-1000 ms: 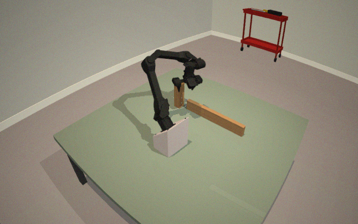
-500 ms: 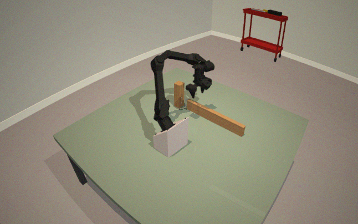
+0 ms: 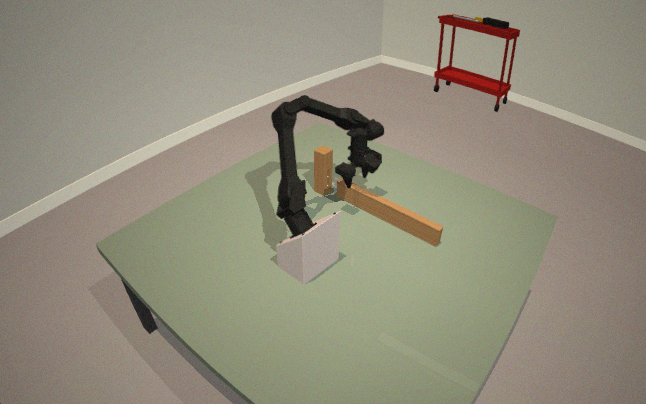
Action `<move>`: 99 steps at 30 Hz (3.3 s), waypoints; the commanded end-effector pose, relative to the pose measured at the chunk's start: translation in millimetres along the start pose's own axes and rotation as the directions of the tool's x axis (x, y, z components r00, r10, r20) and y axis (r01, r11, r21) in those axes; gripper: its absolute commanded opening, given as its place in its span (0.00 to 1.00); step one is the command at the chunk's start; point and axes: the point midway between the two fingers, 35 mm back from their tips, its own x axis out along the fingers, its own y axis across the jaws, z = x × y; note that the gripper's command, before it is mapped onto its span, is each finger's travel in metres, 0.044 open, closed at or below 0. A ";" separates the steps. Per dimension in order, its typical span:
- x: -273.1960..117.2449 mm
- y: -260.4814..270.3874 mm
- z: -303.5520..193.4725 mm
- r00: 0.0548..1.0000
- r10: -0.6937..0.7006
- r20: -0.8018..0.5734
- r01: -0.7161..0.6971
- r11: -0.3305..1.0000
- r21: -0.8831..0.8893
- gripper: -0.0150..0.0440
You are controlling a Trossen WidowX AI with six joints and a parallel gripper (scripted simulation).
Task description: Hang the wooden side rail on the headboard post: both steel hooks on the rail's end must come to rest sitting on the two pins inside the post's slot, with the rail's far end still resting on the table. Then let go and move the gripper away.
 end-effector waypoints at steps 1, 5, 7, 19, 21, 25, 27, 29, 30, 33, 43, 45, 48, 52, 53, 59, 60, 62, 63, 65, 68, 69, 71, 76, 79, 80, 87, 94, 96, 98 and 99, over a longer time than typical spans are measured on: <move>6.2 -2.1 1.2 1.000 -0.006 -0.003 0.006 1.000 0.011 1.00; 12.7 -1.6 1.3 1.000 -0.006 -0.002 0.006 1.000 0.011 1.00; 15.9 -1.4 1.4 1.000 -0.006 -0.002 0.006 1.000 0.011 1.00; 35.3 -1.0 1.4 1.000 -0.006 -0.002 0.006 1.000 0.011 1.00; 38.5 -1.0 1.4 1.000 -0.006 -0.002 0.006 1.000 0.011 1.00; 44.9 -1.2 1.3 1.000 -0.006 -0.003 0.006 1.000 0.011 1.00; 48.1 -1.4 1.2 1.000 -0.006 -0.003 0.006 1.000 0.011 1.00; 51.2 -1.5 1.1 1.000 -0.006 -0.003 0.006 1.000 0.011 1.00; 52.8 -1.6 1.1 1.000 -0.006 -0.003 0.006 1.000 0.011 1.00; 57.6 -1.9 0.9 1.000 -0.006 -0.004 0.006 1.000 0.012 1.00; 69.2 -3.1 0.4 1.000 -0.006 -0.005 0.006 1.000 0.012 1.00; 69.2 -3.1 0.4 1.000 -0.006 -0.005 0.006 1.000 0.012 0.91; 69.2 -3.1 0.4 1.000 -0.006 -0.005 0.006 1.000 0.012 0.78; 69.2 -3.1 0.4 1.000 -0.006 -0.005 0.006 1.000 0.012 0.60; 69.2 -3.1 0.4 1.000 -0.006 -0.005 0.006 1.000 0.012 0.56; 69.2 -3.1 0.4 1.000 -0.006 -0.005 0.006 1.000 0.012 0.45; 69.2 -3.1 0.4 1.000 -0.006 -0.005 0.006 1.000 0.012 0.44; 69.2 -3.1 0.4 1.000 -0.006 -0.005 0.006 1.000 0.012 0.42; 69.2 -3.1 0.4 1.000 -0.006 -0.005 0.006 1.000 0.012 0.38; 69.2 -3.1 0.4 1.000 -0.006 -0.005 0.006 1.000 0.012 0.29; 69.2 -3.1 0.4 1.000 -0.006 -0.005 0.006 1.000 0.012 0.25; 69.2 -3.1 0.4 1.000 -0.006 -0.005 0.006 1.000 0.012 0.25; 69.2 -3.1 0.4 1.000 -0.006 -0.005 0.006 1.000 0.012 0.25; 68.3 -5.1 0.5 1.000 -0.006 -0.005 0.006 1.000 0.012 0.25; 68.0 -6.4 0.6 1.000 -0.006 -0.005 0.006 1.000 0.012 0.25; 68.0 -6.8 0.6 1.000 -0.006 -0.005 0.006 1.000 0.012 0.25; 67.9 -9.8 0.7 1.000 -0.006 -0.005 0.006 1.000 0.012 0.25; 67.9 -12.8 0.9 1.000 -0.006 -0.005 0.006 1.000 0.012 0.25; 67.9 -13.7 0.9 1.000 -0.006 -0.005 0.006 1.000 0.012 0.25; 67.9 -14.5 1.0 1.000 -0.006 -0.005 0.006 1.000 0.012 0.25; 67.9 -15.0 1.0 1.000 -0.006 -0.005 0.006 1.000 0.012 0.25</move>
